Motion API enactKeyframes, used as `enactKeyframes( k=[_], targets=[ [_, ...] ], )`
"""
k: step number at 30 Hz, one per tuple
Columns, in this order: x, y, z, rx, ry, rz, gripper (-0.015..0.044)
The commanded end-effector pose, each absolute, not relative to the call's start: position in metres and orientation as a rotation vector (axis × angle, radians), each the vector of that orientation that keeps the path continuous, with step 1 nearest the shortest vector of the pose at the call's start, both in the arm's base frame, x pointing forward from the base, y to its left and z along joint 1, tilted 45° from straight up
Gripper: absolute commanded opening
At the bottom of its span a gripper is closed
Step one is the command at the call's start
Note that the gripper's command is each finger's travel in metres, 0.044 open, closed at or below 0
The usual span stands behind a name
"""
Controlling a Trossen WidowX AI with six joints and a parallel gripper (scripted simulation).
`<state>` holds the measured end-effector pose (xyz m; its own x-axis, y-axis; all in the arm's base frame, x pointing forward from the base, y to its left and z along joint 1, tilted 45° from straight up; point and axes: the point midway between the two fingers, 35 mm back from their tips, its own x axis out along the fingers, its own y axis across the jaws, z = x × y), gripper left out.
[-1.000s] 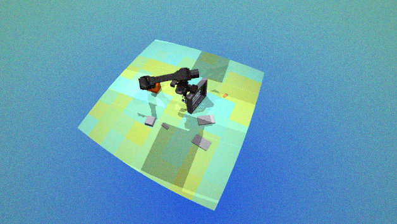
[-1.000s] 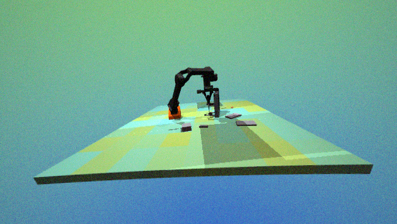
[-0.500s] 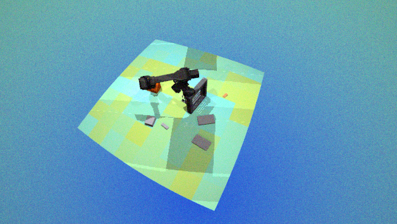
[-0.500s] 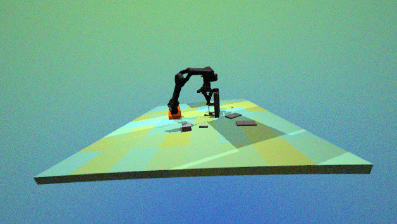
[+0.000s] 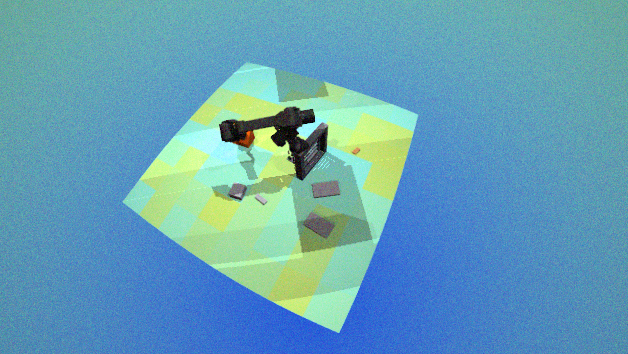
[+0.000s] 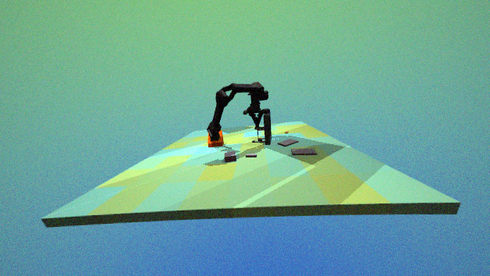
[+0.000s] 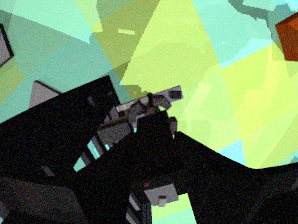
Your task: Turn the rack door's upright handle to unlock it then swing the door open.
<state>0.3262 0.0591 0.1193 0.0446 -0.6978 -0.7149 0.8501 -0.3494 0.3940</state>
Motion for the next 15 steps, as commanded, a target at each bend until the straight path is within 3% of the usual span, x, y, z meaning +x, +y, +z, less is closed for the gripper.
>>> enactKeyframes(
  k=[1,5,15],
  targets=[
    [0.3269,0.0581,0.1187,1.082,0.183,-1.622,0.0203],
    [0.3269,0.0581,0.1187,1.082,0.183,-1.622,0.0291],
    [0.3269,0.0582,0.1187,0.757,0.500,-1.496,0.0291]
  ],
)
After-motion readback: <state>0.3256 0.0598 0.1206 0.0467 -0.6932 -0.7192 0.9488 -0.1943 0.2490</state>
